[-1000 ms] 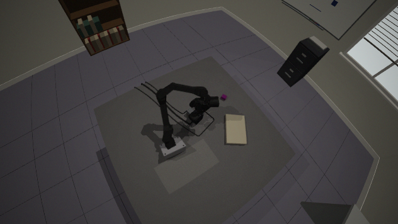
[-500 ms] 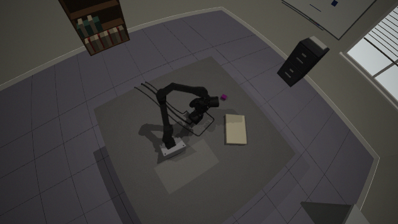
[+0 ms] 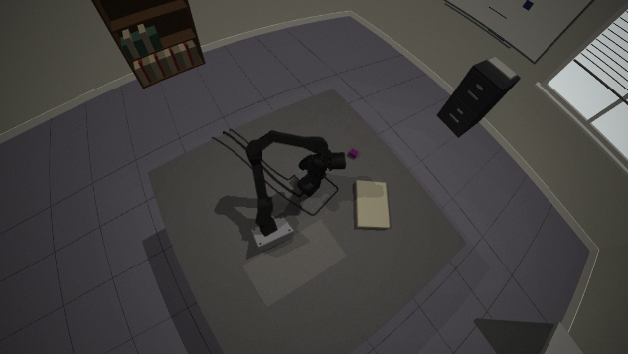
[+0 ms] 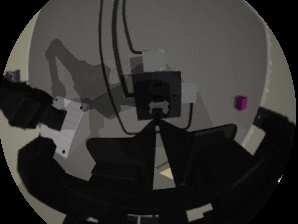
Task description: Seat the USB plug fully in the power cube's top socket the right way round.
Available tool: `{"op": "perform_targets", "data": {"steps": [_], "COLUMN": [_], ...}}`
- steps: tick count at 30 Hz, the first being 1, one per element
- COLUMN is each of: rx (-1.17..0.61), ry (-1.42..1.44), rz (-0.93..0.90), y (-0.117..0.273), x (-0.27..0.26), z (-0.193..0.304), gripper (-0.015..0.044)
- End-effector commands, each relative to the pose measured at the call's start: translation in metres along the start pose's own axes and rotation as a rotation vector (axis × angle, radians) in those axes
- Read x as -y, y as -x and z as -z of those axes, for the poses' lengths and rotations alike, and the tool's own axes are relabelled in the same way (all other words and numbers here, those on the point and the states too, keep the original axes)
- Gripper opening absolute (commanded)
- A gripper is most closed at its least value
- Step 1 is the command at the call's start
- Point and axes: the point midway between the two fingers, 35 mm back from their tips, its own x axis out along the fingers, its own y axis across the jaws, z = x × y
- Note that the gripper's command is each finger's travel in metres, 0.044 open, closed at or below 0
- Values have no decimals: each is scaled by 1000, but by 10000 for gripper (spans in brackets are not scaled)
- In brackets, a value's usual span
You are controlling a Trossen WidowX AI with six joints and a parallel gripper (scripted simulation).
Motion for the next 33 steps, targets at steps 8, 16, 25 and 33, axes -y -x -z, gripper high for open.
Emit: {"op": "perform_targets", "data": {"steps": [8, 16, 25, 33], "rx": [0, 0, 0, 0], "ry": [-1, 1, 0, 0], "rz": [-2, 1, 1, 1], "y": [0, 4, 10, 16], "x": [0, 0, 0, 0], "z": [0, 0, 0, 0], "gripper": [0, 0, 0, 0]}}
